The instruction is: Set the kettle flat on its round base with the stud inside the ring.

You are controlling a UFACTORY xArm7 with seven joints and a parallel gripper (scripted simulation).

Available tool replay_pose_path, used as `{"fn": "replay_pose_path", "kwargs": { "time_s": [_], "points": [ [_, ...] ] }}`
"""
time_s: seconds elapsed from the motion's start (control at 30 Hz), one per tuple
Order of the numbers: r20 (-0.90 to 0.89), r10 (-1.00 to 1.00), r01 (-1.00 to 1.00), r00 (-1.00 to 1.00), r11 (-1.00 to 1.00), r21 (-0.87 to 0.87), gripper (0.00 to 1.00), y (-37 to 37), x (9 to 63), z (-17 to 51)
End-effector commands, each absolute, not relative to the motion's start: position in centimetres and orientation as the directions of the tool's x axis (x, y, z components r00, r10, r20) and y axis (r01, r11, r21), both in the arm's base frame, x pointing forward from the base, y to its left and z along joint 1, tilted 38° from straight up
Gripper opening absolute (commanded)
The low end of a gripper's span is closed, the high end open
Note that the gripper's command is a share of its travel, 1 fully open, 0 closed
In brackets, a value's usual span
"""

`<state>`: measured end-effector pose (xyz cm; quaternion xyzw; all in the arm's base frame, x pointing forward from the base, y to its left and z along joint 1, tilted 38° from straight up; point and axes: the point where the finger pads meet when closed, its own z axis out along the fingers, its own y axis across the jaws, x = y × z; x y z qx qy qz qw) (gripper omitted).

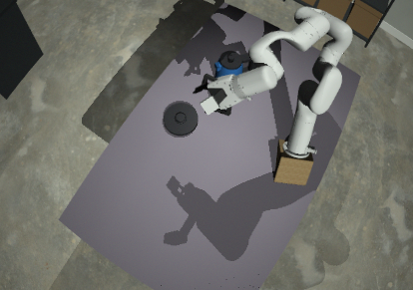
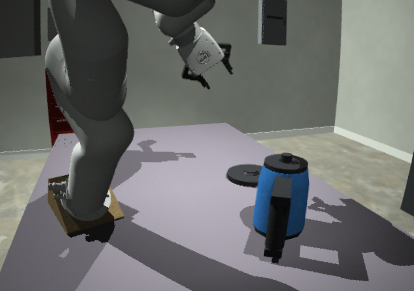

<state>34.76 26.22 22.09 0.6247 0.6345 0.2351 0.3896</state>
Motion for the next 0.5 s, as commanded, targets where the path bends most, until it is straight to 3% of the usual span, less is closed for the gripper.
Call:
{"fn": "replay_pose_path", "kwargs": {
  "time_s": [0.0, 0.47],
  "points": [
    [-0.206, 0.975, 0.608, 0.08, 0.116, 0.785, 0.81, 26.29, 34.83, 22.33],
    [-0.246, 0.967, 0.61, 0.067, 0.156, 0.777, 0.81, 25.87, 35.16, 22.81]
  ]
}}
